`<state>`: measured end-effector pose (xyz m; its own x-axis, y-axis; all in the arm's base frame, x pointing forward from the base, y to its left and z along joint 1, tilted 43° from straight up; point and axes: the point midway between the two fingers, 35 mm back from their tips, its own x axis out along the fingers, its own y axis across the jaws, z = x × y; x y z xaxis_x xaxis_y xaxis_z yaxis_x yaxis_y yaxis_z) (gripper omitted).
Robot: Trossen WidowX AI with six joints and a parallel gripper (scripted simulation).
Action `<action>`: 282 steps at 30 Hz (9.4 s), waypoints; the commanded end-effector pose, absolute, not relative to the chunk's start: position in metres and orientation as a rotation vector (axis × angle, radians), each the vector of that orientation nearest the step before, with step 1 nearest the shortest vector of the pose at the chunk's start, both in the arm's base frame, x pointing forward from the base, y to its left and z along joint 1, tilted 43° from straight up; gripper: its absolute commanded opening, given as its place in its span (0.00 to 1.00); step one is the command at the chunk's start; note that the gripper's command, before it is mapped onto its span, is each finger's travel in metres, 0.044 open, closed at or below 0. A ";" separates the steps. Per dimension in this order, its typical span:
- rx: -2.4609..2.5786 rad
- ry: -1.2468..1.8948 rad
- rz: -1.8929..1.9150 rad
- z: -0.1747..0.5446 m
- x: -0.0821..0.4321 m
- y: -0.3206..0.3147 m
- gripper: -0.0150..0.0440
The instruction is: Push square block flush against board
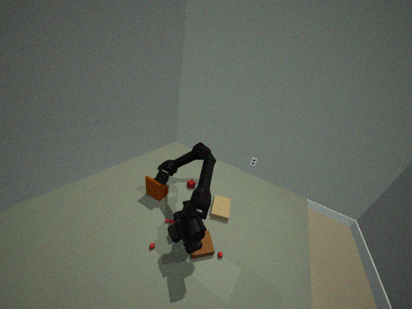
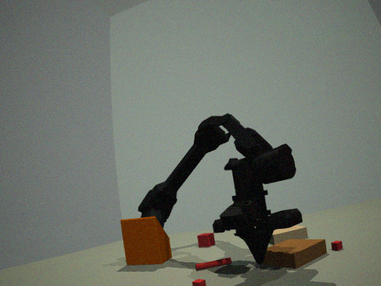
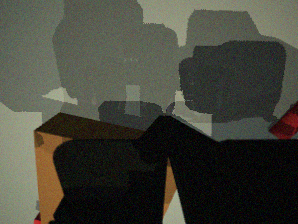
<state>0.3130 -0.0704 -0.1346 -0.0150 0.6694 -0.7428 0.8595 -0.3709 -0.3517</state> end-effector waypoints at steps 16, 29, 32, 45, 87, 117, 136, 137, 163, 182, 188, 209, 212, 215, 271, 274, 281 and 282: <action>2.047 1.629 -1.321 -0.149 0.301 -0.086 0.25; 2.047 1.632 -1.319 -0.162 0.289 -0.099 0.25; 2.047 1.633 -1.319 -0.164 0.287 -0.101 0.25; 2.033 1.638 -1.296 -0.121 0.294 -0.136 0.25; 1.209 1.719 -0.086 -0.134 0.408 -0.145 0.25; 1.161 1.709 -0.021 -0.160 0.399 -0.097 0.25; 1.162 1.710 -0.021 -0.148 0.383 -0.084 0.25; 1.162 1.711 -0.021 -0.148 0.382 -0.084 0.25; 1.163 1.712 -0.021 -0.129 0.360 -0.063 0.25; 1.163 1.713 -0.021 -0.120 0.352 -0.053 0.25; 1.163 1.712 -0.021 -0.124 0.359 -0.058 0.25; 1.162 1.711 -0.021 -0.142 0.382 -0.075 0.25; 1.162 1.711 -0.021 -0.144 0.385 -0.078 0.25; 1.163 1.709 -0.021 -0.133 0.384 -0.084 0.25; 0.148 1.264 0.964 -0.046 0.263 -0.048 0.25; 0.136 1.255 0.975 -0.075 0.261 -0.020 0.25; 0.133 1.251 0.979 -0.082 0.259 -0.011 0.25; 0.133 1.251 0.979 -0.082 0.260 -0.010 0.25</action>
<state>0.2567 -0.0105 -0.0816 -0.0294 0.6798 -0.7328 -0.5467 0.6028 0.5811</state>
